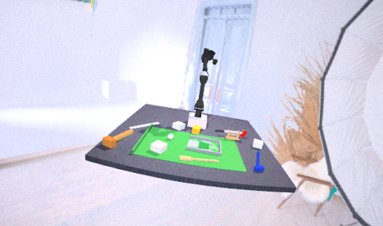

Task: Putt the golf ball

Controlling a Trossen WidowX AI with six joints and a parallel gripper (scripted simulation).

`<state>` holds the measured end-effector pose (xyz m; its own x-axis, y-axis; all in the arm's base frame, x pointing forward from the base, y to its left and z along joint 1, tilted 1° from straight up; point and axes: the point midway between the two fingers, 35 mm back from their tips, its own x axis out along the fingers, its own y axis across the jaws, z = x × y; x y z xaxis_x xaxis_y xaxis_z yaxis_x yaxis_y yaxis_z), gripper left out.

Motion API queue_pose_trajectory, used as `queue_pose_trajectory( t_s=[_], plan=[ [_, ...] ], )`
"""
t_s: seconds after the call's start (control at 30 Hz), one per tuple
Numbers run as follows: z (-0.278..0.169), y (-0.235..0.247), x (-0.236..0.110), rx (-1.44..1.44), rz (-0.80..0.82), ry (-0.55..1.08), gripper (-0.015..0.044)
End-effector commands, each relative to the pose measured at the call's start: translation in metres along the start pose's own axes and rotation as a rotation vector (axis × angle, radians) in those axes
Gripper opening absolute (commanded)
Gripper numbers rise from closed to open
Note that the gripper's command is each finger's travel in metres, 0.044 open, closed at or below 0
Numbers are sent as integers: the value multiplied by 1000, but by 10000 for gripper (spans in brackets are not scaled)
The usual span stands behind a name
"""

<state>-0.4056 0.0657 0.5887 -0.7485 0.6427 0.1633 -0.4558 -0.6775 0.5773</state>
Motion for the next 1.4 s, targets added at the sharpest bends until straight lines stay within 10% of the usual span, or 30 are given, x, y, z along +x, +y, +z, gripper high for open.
queue_pose_trajectory(
  t_s=[0.0, 0.77, 1.37],
  plan=[
    [0, 1, -1, 2, 4, 2, 426],
    [-174, 154, -271, -404, 823, 533, 440],
    [-196, 100, -586, -743, 1702, 700, 440]
  ],
)
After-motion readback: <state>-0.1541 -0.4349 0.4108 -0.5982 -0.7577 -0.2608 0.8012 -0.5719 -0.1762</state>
